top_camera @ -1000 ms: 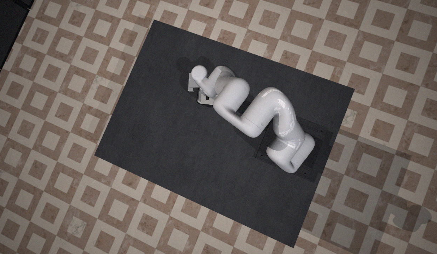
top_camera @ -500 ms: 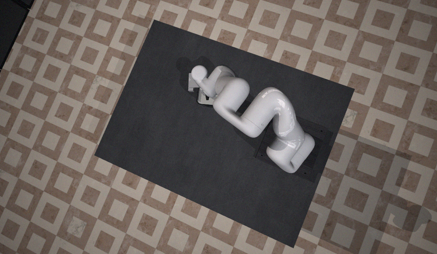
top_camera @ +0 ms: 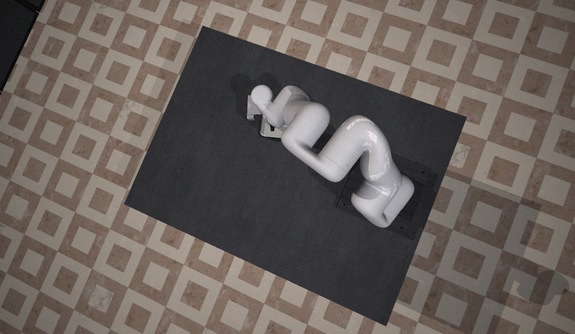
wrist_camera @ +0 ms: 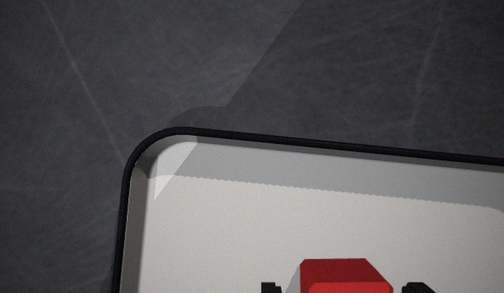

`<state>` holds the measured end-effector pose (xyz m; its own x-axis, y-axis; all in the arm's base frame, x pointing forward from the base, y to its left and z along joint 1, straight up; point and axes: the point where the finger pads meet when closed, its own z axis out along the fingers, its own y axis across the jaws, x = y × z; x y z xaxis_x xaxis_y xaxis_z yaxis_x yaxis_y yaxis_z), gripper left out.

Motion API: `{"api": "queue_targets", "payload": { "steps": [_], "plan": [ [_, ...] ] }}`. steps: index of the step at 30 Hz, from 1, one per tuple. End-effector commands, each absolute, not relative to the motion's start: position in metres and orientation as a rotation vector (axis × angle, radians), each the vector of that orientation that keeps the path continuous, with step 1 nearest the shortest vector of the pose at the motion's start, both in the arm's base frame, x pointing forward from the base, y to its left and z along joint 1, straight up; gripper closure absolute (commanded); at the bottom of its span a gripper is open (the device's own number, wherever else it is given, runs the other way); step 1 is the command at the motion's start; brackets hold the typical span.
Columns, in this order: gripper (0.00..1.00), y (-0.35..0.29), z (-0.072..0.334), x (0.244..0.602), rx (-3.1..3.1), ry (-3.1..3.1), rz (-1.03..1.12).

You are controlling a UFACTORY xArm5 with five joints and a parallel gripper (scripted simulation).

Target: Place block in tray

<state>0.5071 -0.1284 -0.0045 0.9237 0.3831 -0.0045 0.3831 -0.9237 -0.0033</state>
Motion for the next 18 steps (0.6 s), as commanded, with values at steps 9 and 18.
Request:
{"api": "queue_targets", "payload": {
  "steps": [9,18],
  "plan": [
    [0.49,-0.129,0.028,0.509,-3.081,-0.614,0.000],
    [0.49,-0.129,0.043,0.509,-3.081,-0.614,0.000]
  ]
}}
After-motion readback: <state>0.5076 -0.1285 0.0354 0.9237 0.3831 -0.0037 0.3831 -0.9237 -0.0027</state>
